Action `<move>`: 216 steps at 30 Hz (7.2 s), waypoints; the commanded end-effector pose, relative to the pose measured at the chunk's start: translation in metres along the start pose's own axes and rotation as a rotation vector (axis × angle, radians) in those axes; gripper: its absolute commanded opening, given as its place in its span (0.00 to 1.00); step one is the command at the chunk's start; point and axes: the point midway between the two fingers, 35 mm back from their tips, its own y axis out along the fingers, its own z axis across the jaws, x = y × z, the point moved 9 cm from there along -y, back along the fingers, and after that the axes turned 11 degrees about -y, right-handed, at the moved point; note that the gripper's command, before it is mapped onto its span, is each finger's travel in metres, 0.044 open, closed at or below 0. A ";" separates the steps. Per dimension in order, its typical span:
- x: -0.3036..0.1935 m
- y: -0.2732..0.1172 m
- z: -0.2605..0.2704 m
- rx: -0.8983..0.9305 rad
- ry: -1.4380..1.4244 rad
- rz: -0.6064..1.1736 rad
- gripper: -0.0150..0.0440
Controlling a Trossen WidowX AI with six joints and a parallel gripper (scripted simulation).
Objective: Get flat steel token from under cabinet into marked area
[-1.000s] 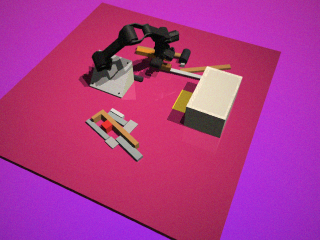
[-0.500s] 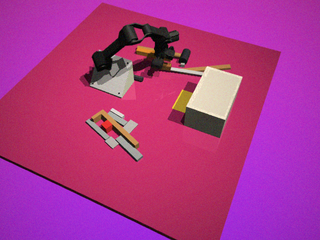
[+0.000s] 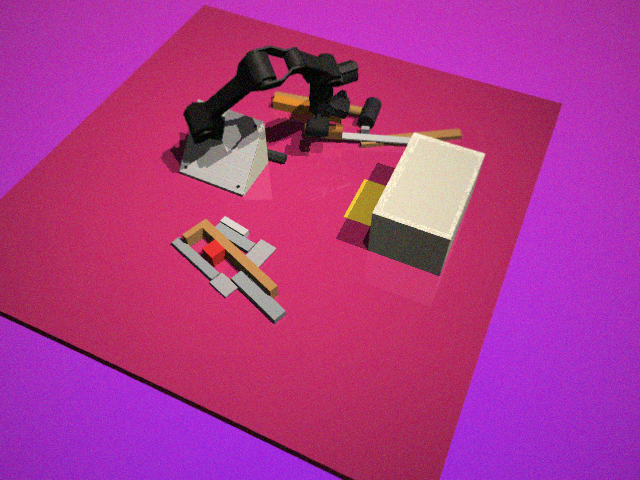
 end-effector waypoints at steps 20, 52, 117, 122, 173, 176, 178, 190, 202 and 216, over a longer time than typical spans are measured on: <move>0.002 -0.002 0.002 -0.004 -0.189 -0.012 0.25; -0.005 -0.002 -0.011 -0.006 -0.356 -0.011 0.25; -0.033 -0.002 -0.083 -0.009 -0.361 -0.007 0.25; -0.036 -0.002 -0.088 -0.009 -0.361 -0.007 0.25; -0.057 -0.001 -0.139 -0.011 -0.362 -0.004 0.25; -0.059 -0.001 -0.142 -0.011 -0.362 -0.004 0.25; -0.060 -0.001 -0.144 -0.011 -0.362 -0.004 0.25; -0.067 -0.001 -0.156 -0.011 -0.362 -0.004 0.25; -0.073 -0.001 -0.167 -0.012 -0.362 -0.003 0.25; -0.082 -0.001 -0.179 -0.013 -0.362 -0.002 0.25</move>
